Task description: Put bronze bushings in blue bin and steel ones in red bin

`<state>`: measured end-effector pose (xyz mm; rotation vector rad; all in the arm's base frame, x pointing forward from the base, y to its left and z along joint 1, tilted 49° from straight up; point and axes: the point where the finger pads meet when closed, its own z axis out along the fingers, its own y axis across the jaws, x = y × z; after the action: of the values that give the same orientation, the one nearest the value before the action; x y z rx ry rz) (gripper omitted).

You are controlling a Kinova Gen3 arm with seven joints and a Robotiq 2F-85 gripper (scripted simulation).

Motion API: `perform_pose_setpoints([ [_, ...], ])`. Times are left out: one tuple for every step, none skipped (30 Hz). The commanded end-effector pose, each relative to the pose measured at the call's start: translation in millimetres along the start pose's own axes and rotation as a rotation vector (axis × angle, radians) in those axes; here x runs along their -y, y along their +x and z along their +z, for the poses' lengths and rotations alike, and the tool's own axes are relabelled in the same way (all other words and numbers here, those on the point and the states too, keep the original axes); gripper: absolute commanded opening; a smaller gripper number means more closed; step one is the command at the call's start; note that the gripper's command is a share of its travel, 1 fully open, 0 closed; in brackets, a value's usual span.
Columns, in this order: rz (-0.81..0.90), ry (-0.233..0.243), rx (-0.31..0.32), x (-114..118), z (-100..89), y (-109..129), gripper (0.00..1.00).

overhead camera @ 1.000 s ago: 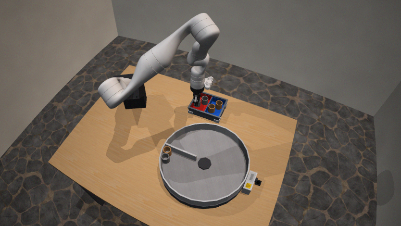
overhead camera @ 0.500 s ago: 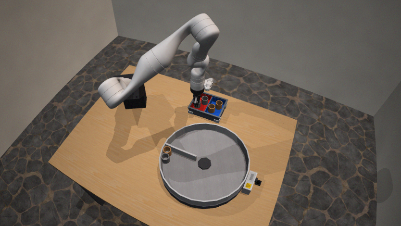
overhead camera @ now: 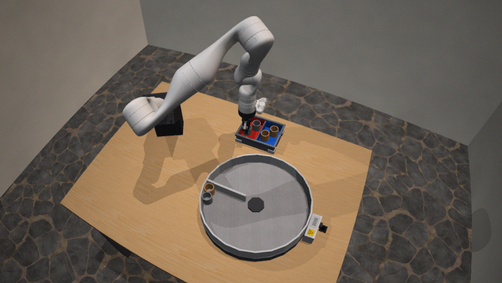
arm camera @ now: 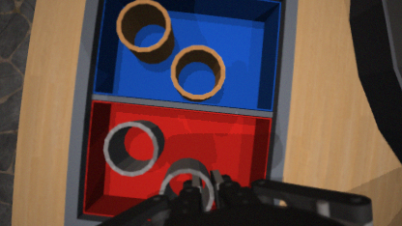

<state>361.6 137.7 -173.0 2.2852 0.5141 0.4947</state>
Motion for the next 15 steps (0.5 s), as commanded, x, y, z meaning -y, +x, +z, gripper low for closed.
perform_pose_setpoints([
  [-0.006,0.001,-0.005,-0.2,0.2,-0.4,0.00],
  [-0.001,0.001,-0.002,0.5,-0.6,0.4,0.00],
  [-0.002,0.001,-0.003,0.3,-0.4,0.2,0.00],
  [-0.004,0.001,-0.004,0.1,-0.2,0.0,0.00],
  [-0.005,0.001,-0.005,-0.1,0.0,-0.2,0.00],
  [-0.005,0.001,-0.005,-0.1,0.0,-0.2,0.00],
  [-0.005,0.001,-0.005,-0.1,0.0,-0.2,0.00],
  [-0.006,0.001,-0.005,-0.2,0.2,-0.4,0.00],
  [-0.006,0.001,-0.005,-0.2,0.2,-0.4,0.00],
  [-0.006,0.001,-0.005,-0.2,0.2,-0.4,0.00],
  [-0.006,0.001,-0.005,-0.2,0.2,-0.4,0.00],
  [-0.002,0.002,-0.004,0.7,-0.8,0.6,0.00],
  [-0.003,0.002,-0.004,0.5,-0.6,0.3,0.00],
  [-0.004,0.001,-0.005,0.2,-0.3,0.1,0.00],
  [-0.005,0.001,-0.005,0.0,0.0,-0.2,0.00],
])
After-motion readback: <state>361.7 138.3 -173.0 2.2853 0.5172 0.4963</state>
